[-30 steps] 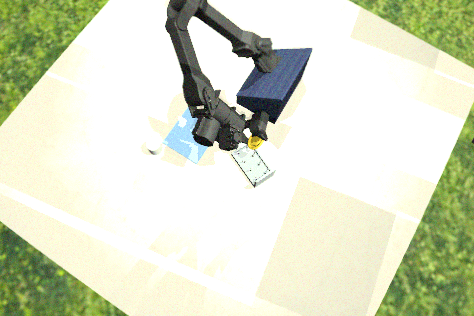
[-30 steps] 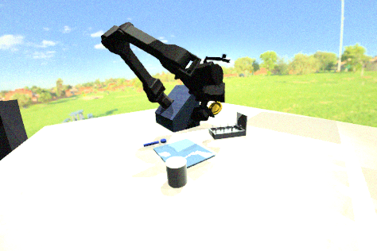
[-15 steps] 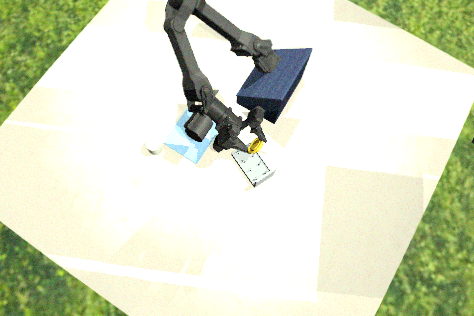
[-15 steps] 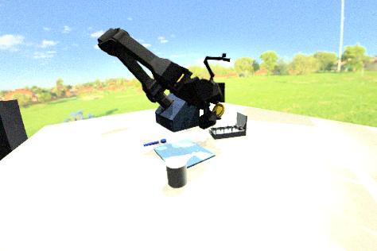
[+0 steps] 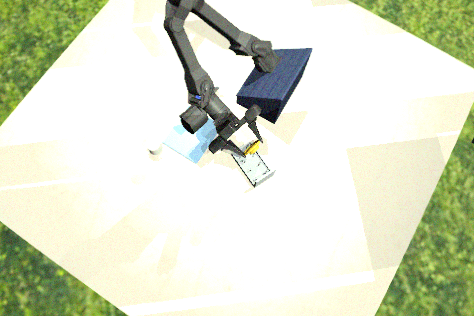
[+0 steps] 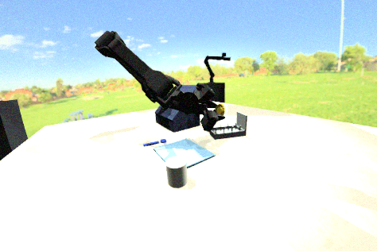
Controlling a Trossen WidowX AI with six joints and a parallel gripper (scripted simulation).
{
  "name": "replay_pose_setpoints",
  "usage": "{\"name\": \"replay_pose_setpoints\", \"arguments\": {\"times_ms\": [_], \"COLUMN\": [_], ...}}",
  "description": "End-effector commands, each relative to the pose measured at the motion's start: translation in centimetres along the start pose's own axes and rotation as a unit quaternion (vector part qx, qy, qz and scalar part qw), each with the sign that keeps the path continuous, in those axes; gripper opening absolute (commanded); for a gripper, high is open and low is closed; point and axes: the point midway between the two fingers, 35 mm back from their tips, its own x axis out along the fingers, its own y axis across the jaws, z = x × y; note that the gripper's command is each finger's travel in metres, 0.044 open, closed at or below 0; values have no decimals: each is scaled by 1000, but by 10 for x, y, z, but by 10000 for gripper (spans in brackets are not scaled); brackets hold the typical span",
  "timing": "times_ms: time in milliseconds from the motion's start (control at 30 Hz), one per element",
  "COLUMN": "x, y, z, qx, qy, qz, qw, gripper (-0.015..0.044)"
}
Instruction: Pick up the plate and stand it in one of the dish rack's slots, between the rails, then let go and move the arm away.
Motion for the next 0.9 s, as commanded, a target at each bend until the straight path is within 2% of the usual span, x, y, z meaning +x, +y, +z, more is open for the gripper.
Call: {"name": "replay_pose_setpoints", "arguments": {"times_ms": [0, 433, 867], "x": [-3, -18, -15], "y": [0, -5, -7], "z": [-1, -2, -5], "qx": [-55, -220, -222], "qy": [-37, -124, -124], "qz": [-9, -71, -72], "qw": [998, 965, 964], "gripper": [0, 0, 0]}}
